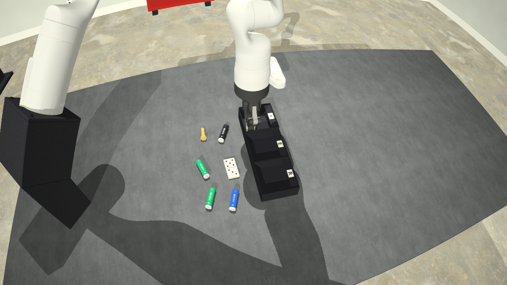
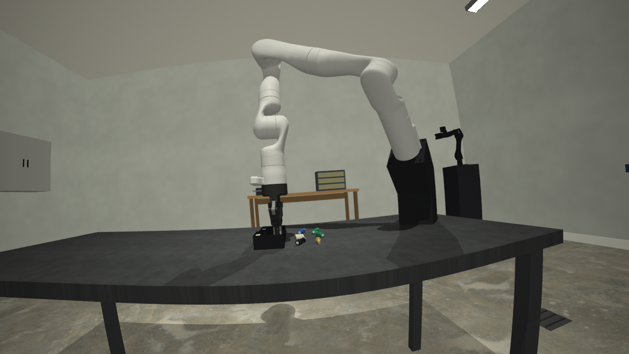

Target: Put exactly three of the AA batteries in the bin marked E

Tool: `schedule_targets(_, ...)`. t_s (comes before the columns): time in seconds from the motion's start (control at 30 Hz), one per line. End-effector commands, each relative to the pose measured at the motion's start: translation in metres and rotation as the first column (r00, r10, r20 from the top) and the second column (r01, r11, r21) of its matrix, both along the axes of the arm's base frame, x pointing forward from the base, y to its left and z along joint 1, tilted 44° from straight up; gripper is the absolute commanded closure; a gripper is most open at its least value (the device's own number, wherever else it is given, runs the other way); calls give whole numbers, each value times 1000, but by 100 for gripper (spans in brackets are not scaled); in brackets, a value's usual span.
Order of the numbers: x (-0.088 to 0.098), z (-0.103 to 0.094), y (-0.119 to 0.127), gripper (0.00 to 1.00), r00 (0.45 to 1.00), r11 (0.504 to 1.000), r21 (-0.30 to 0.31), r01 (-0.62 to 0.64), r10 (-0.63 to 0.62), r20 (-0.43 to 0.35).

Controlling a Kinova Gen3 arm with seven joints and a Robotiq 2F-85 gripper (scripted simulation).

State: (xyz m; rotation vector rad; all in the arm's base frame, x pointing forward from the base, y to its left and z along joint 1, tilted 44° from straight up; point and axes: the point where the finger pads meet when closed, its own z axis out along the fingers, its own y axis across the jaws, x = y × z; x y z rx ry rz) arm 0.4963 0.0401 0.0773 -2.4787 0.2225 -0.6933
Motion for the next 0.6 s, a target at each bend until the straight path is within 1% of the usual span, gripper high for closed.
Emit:
schedule_targets(0.0,1,0,0,91,1000,1000,-1,0,0,2)
schedule_targets(0.3,1,0,0,91,1000,1000,-1,0,0,2)
schedule_targets(0.57,-8,7,-5,91,1000,1000,-1,-4,4,0)
